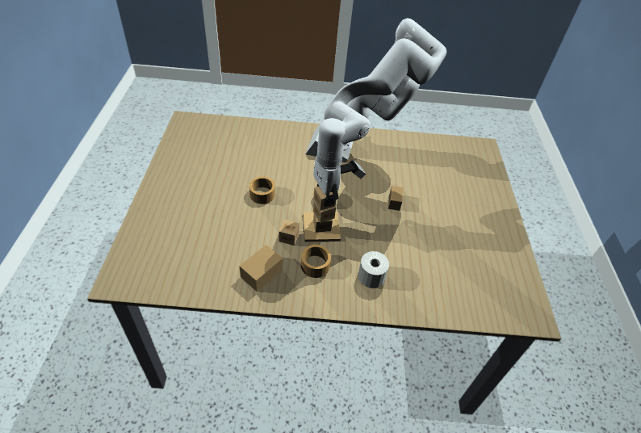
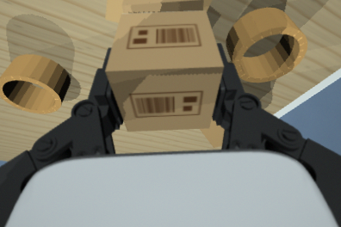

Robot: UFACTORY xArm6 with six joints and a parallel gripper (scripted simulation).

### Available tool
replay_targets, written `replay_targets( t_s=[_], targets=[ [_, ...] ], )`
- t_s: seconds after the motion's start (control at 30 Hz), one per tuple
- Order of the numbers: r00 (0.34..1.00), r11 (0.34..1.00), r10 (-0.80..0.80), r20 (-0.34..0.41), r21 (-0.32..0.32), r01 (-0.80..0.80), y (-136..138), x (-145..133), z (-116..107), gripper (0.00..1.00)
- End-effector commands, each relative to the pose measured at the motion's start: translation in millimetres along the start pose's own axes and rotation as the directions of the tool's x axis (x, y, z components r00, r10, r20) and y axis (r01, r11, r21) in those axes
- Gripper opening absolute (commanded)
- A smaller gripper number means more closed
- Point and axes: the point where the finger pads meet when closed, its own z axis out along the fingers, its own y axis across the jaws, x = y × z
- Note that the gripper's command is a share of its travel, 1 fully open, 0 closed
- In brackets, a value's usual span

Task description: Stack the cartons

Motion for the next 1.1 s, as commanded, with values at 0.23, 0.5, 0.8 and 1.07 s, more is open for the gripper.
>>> replay_targets(
  t_s=[0.23,0.5,0.8,1.07],
  targets=[
    [1.000,1.000,-0.001,0.003,-0.002,0.001,0.9,-0.7,5.2,0.00],
    [1.000,1.000,-0.001,0.003,-0.002,0.001,0.9,-0.7,5.2,1.00],
    [1.000,1.000,-0.001,0.003,-0.002,0.001,0.9,-0.7,5.2,1.00],
    [1.000,1.000,-0.001,0.003,-0.002,0.001,0.9,-0.7,5.2,1.00]
  ],
)
